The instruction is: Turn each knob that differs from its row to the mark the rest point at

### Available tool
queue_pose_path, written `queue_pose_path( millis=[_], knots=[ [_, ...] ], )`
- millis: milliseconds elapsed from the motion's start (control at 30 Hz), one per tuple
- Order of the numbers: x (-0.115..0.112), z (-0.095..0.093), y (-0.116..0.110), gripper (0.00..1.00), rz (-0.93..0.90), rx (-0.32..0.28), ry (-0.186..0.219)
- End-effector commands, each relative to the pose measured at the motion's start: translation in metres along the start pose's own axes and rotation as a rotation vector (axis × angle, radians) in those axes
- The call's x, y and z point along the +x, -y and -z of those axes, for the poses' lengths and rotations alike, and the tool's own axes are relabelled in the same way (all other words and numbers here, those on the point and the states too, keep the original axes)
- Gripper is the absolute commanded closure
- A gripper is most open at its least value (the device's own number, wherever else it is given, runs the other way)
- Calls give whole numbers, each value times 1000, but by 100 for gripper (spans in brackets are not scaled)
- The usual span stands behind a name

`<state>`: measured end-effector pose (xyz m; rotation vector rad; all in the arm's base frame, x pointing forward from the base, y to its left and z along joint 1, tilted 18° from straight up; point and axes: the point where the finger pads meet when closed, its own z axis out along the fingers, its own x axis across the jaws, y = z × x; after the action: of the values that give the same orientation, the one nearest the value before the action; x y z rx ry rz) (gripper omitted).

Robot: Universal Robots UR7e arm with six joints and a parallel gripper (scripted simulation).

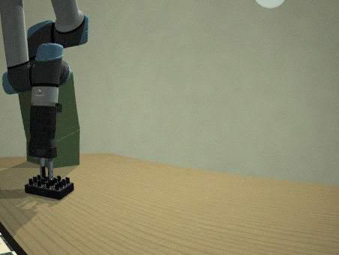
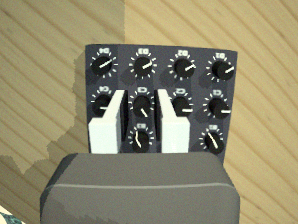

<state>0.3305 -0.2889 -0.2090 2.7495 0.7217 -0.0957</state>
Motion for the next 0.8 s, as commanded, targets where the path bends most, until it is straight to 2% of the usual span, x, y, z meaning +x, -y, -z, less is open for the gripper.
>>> queue_pose_path(
  millis=[0, 433, 767],
  knots=[
    [1, 0, -2, 54, 1, -4, 0],
    [1, 1, -2, 54, 1, -4, 0],
    [1, 15, 0, 54, 3, -1, 0]
  ],
)
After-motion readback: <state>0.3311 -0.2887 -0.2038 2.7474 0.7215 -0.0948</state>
